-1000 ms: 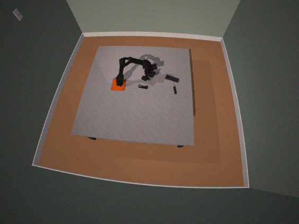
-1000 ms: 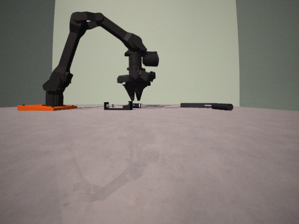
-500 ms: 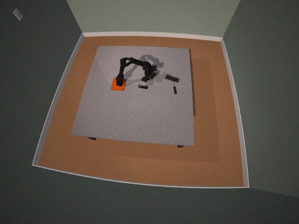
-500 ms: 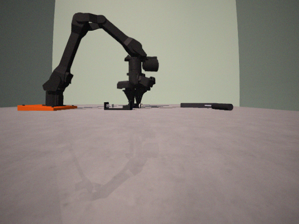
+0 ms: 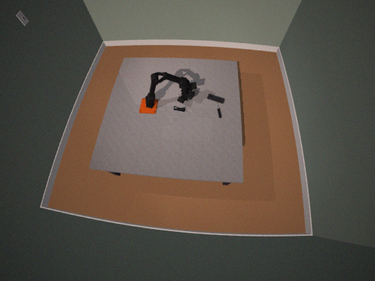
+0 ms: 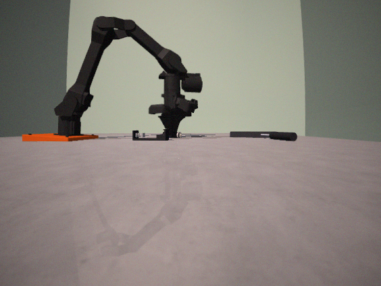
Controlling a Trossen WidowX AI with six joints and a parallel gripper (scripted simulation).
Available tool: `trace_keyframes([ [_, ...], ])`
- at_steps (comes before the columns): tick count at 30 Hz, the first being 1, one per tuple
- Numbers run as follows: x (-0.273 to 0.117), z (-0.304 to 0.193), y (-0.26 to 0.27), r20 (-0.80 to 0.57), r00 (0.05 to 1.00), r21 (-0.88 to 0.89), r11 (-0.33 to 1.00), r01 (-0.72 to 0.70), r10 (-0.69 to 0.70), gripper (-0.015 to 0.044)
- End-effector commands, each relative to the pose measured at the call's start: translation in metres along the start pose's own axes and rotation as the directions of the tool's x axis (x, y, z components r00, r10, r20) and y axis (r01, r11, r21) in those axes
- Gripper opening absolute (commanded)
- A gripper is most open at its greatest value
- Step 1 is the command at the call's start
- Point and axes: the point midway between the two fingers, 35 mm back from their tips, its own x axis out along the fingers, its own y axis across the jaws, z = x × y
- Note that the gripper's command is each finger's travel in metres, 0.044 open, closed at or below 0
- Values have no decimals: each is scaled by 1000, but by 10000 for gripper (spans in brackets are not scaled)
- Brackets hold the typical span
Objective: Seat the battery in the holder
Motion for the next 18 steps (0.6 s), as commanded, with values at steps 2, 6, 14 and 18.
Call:
trace_keyframes([
  [2, -32, 1, 1, 1, 1000, 5, 1000, -2, 2, 63],
  [6, -48, 0, 0, 1, 1000, 5, 1000, -2, 2, 63],
  [14, -55, 7, -29, 2, 1000, -61, 998, 1, 0, 63],
  [18, -63, 11, -63, 5, 1000, -135, 991, 5, -4, 63],
])
